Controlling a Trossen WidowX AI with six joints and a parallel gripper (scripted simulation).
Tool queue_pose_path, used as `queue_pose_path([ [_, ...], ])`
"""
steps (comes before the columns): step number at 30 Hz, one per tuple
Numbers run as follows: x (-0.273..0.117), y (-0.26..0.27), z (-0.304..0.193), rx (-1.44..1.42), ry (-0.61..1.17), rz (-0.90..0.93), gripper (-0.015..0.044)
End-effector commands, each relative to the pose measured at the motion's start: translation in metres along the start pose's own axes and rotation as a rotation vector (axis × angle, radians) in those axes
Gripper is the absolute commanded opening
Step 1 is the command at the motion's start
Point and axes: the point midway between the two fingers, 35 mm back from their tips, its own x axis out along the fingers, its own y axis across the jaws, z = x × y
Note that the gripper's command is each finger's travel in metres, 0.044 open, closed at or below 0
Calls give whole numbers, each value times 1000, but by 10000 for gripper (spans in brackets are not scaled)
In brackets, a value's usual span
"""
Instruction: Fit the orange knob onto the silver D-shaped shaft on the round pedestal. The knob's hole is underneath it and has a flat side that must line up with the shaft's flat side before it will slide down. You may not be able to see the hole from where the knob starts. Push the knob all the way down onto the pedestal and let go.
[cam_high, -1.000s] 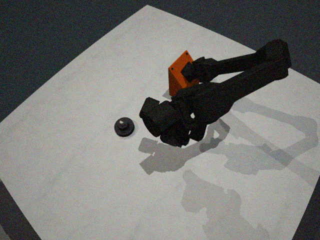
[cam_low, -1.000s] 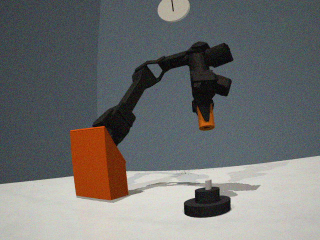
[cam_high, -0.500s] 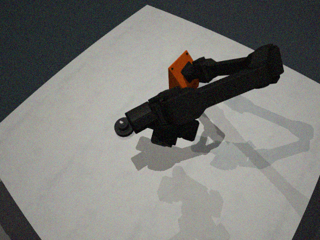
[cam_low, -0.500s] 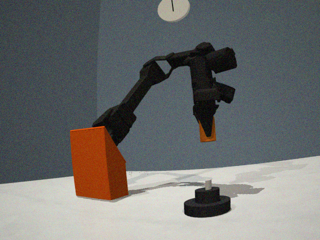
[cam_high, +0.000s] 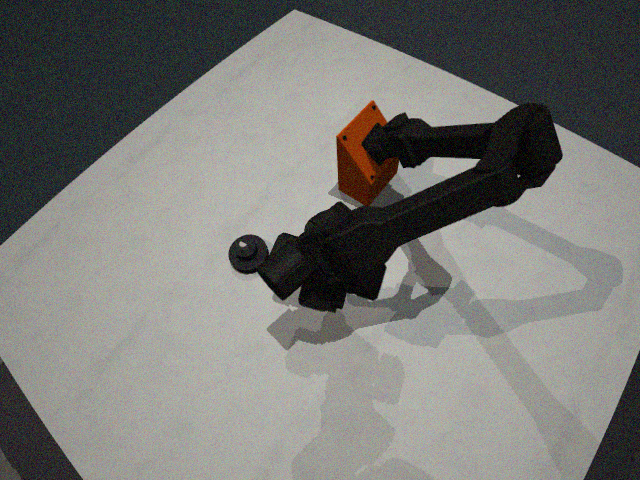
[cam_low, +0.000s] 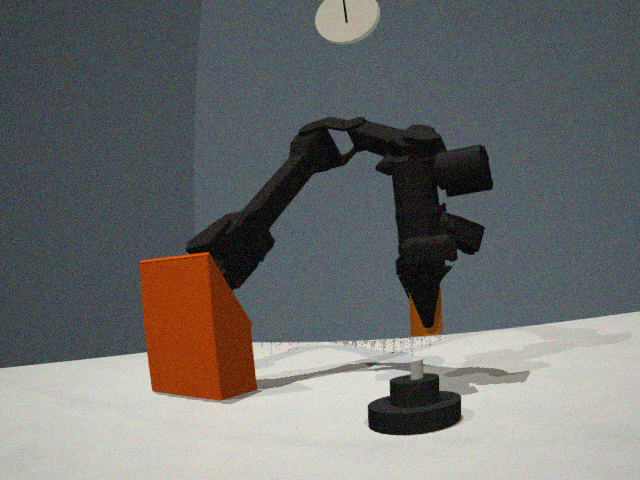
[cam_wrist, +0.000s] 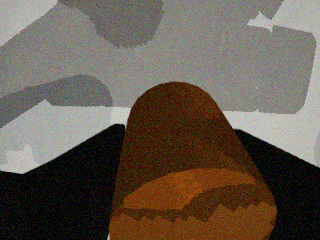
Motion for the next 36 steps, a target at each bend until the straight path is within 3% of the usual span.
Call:
queue_pose_path([
  [1, 18, 0, 1, 4, -1, 11, 0],
  [11, 60, -1, 3, 2, 0, 34, 0],
  [19, 63, -1, 2, 2, 0, 36, 0],
  [28, 62, -1, 2, -2, 1, 31, 236],
  [36, 62, -1, 2, -2, 1, 31, 240],
])
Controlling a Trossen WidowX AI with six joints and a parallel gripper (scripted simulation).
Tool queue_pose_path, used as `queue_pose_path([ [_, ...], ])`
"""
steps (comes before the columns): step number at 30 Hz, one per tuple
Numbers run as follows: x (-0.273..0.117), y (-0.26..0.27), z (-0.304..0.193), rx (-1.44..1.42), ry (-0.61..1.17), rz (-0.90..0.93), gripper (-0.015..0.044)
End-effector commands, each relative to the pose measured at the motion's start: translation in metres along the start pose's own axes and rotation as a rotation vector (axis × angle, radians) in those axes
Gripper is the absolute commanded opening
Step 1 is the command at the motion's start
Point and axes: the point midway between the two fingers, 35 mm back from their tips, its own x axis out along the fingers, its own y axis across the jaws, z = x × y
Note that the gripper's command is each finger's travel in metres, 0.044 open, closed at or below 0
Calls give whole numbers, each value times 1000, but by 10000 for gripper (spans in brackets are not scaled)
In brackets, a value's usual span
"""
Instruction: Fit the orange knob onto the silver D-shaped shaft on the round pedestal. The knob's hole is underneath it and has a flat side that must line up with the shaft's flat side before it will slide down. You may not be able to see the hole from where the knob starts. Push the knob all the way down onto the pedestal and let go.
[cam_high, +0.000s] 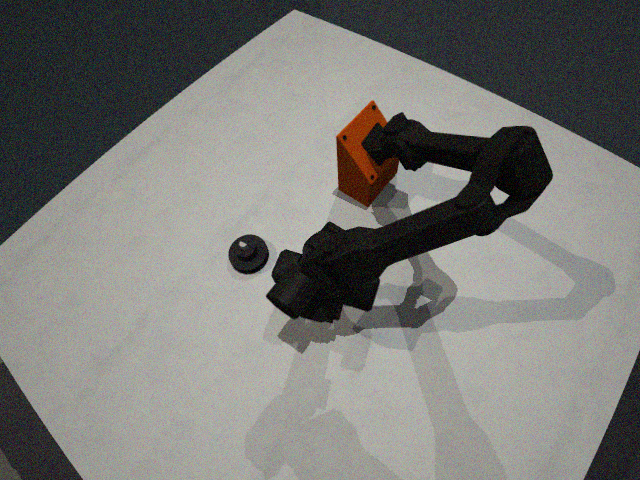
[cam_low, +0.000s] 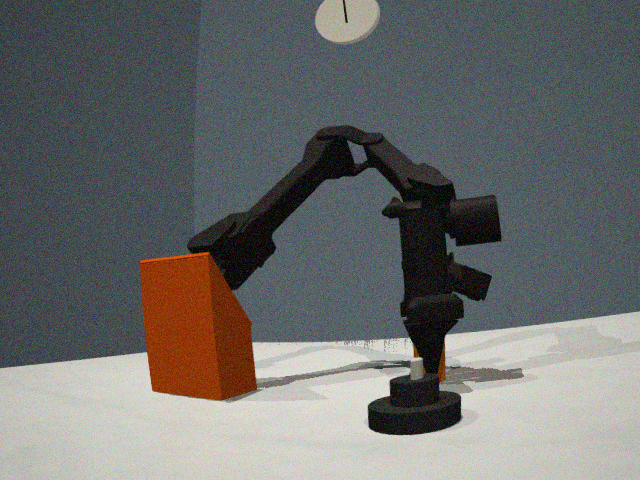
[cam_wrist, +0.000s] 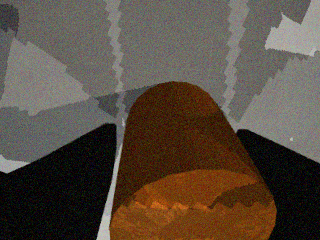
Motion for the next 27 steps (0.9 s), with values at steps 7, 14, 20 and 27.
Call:
queue_pose_path([
  [7, 0, 0, 0, -1, 0, 0, 240],
  [14, -70, -2, 1, 3, 0, -2, 398],
  [20, -81, -1, 0, 3, 0, 0, 440],
  [27, -66, -1, 0, 3, -1, 1, 440],
])
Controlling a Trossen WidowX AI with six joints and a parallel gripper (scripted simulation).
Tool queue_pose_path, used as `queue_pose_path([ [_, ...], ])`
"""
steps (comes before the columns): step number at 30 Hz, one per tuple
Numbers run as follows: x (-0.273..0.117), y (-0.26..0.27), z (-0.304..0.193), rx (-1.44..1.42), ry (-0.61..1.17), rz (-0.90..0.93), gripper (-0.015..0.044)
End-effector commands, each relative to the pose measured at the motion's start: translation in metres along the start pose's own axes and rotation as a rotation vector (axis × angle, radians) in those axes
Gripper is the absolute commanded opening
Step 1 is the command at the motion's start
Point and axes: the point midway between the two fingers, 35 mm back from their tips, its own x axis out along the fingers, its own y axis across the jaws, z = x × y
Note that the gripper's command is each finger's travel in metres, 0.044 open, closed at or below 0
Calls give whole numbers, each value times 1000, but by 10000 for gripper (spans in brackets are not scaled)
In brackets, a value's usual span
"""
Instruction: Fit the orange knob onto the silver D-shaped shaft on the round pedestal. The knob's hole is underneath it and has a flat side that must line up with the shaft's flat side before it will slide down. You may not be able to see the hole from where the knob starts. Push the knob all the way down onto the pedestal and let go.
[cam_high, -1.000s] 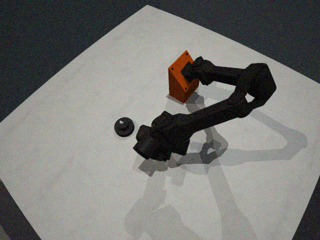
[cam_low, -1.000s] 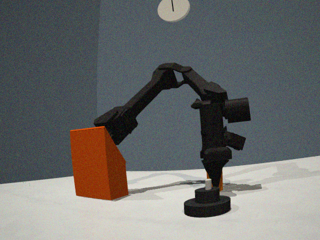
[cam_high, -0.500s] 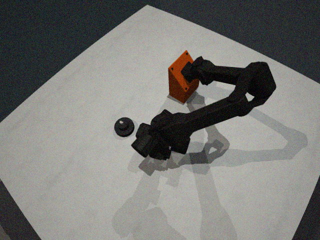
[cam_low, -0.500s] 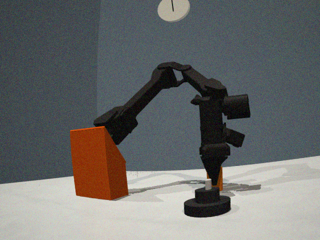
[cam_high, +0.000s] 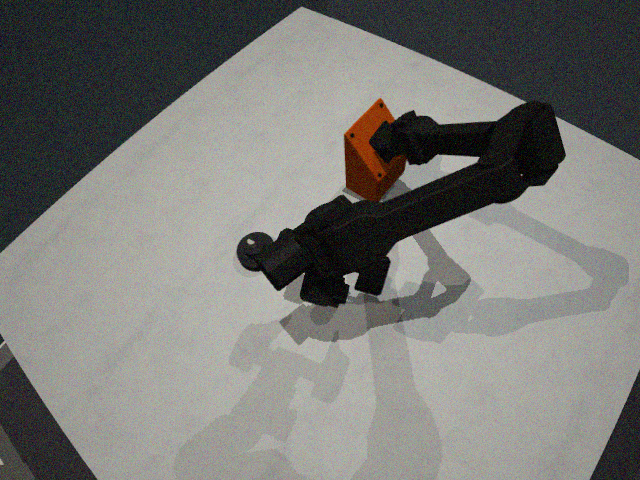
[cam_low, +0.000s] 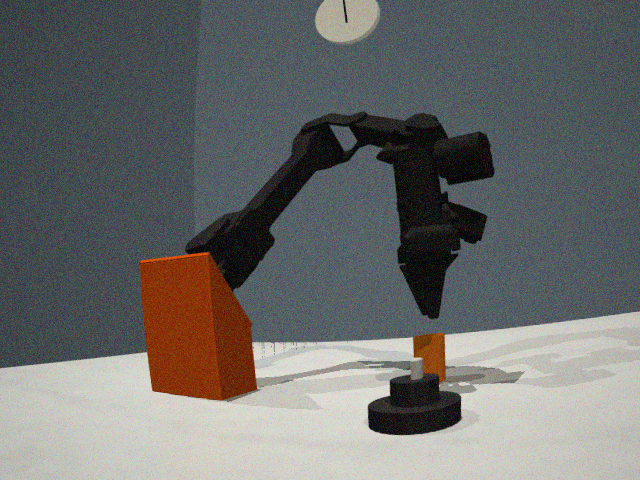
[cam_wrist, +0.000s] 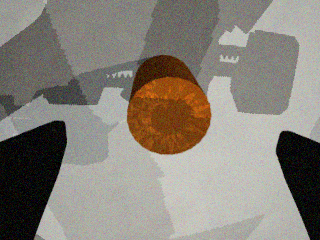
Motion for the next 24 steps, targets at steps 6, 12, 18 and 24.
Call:
queue_pose_path([
  [6, 14, 1, -1, 3, 9, 2, 440],
  [12, 23, 0, -1, 3, 9, 1, 440],
  [18, 33, 0, -1, 3, 9, 1, 440],
  [24, 43, 0, -1, 3, 9, 1, 440],
])
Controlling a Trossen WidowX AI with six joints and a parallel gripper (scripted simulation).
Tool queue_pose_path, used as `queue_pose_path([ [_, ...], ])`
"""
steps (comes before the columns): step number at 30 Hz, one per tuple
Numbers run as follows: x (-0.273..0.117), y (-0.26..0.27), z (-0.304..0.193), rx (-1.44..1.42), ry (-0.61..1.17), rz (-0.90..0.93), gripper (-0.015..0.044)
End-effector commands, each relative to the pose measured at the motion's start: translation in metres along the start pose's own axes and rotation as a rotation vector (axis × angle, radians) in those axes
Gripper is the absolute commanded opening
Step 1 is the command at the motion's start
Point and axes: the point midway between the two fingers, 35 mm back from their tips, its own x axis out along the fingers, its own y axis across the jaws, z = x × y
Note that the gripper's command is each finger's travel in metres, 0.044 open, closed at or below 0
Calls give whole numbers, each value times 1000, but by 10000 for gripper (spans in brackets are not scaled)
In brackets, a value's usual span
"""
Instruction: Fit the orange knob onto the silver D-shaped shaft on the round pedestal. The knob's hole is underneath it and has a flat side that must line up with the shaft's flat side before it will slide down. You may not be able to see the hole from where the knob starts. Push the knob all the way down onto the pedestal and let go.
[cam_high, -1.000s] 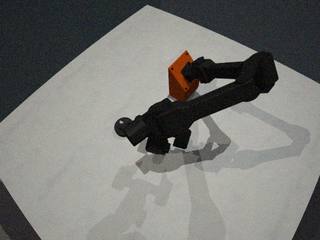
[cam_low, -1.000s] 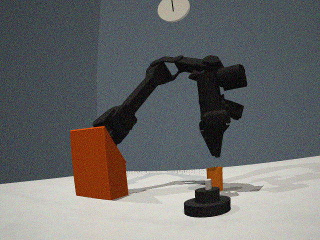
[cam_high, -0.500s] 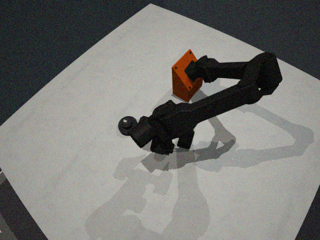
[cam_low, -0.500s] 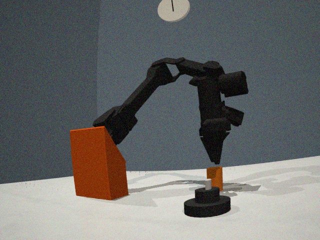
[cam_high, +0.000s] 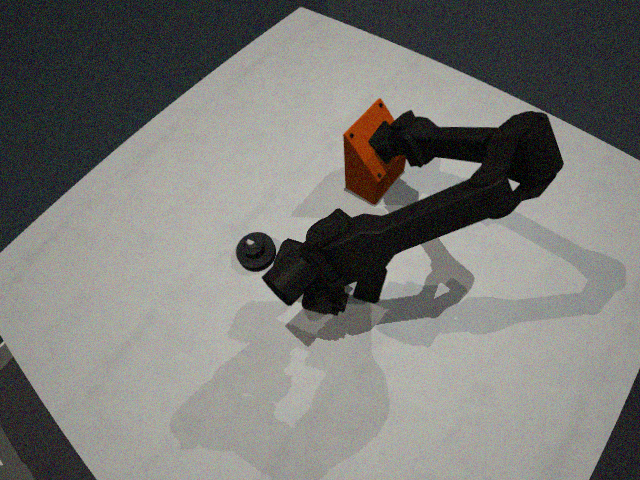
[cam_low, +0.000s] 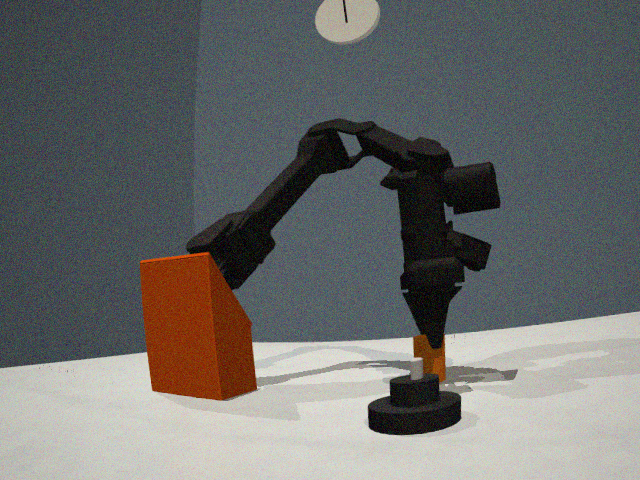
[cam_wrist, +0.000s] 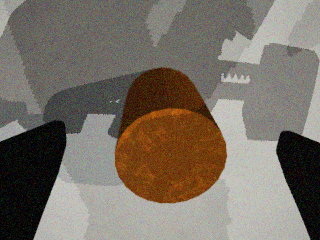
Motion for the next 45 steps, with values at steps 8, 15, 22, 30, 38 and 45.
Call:
queue_pose_path([
  [8, 20, 1, -2, 6, 5, 8, 440],
  [15, 31, 2, -3, 6, 4, 10, 440],
  [22, 39, 3, -4, 6, 4, 13, 440],
  [30, 39, 3, -4, 6, 4, 13, 230],
  [38, 39, 3, -4, 6, 4, 13, 138],
  [45, 27, 0, -1, 6, 5, 6, 0],
])
